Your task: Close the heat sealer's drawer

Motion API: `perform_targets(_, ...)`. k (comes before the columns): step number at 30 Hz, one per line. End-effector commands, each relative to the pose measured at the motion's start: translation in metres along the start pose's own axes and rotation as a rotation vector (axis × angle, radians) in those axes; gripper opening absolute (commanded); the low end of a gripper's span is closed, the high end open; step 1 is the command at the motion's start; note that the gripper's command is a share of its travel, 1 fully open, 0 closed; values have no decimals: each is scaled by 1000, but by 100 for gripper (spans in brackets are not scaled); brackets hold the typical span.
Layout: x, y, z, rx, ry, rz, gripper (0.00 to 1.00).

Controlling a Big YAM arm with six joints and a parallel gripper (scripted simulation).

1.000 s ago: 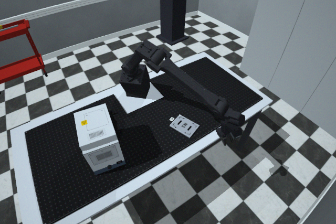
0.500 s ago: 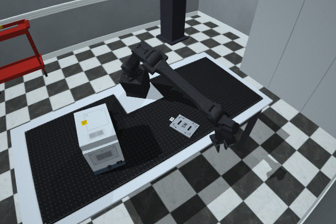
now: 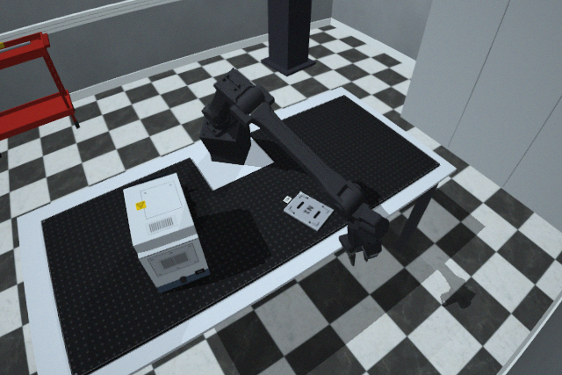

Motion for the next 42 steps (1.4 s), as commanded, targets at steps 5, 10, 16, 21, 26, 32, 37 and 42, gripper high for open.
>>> perform_targets(5, -9, -30, 17, 22, -28, 2, 45)
perform_targets(10, -5, -50, 20, 21, -28, 1, 45)
perform_targets(16, 14, -62, 26, 58, 7, -26, 45)
perform_targets(21, 13, -79, 13, 42, 41, -31, 45)
perform_targets(26, 1, -103, 27, 54, -5, -26, 45)
perform_targets(32, 20, -120, 32, 93, 30, -52, 45)
perform_targets(37, 19, -132, 22, 97, 57, -56, 45)
perform_targets(42, 5, -157, 31, 89, 16, -53, 45)
Point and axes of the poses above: the point where the finger pads meet when closed, its own x axis out along the fingers, its own y axis across the jaws, z = x × y, the point moved 8 cm from there along -x, back along the fingers, and after that the axes turned 7 degrees about -x, right-handed, at the moved point
